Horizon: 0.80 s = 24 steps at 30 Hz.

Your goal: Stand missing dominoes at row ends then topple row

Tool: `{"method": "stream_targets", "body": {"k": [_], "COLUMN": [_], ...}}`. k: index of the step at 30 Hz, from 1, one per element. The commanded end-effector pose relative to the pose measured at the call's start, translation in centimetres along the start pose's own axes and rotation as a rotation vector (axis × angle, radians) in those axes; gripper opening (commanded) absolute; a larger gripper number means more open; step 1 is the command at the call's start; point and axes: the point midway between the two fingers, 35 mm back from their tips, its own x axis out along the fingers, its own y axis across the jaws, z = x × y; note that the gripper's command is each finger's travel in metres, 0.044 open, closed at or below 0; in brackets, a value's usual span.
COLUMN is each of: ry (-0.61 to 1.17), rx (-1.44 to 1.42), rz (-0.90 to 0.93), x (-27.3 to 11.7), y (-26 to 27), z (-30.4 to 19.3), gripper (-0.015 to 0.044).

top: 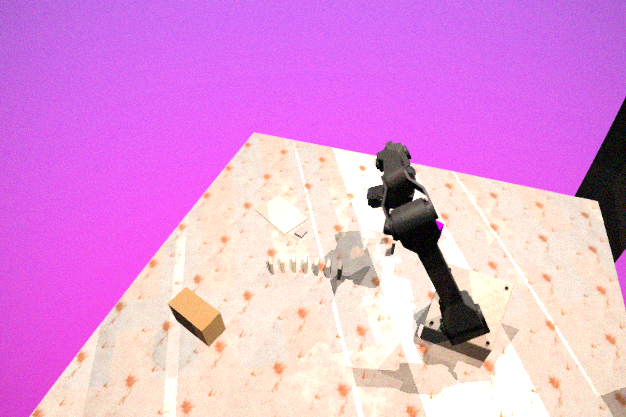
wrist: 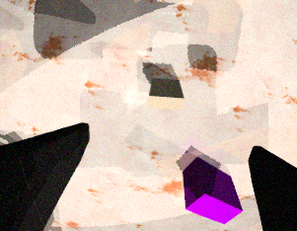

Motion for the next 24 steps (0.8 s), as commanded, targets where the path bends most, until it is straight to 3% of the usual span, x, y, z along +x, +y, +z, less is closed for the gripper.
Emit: {"method": "stream_targets", "body": {"k": [1, 6, 13, 24], "ry": [-0.051, -0.051, -0.052, -0.053], "rx": [-0.048, -0.048, -0.049, -0.050], "rz": [0.047, 0.047, 0.049, 0.050], "x": [-0.8, -0.6, 5.5, 6.8], "y": [0.1, 0.1, 0.5, 0.6], "z": [0.1, 0.1, 0.5, 0.5], "gripper": [0.0440, 0.0440, 0.0440, 0.0440]}}
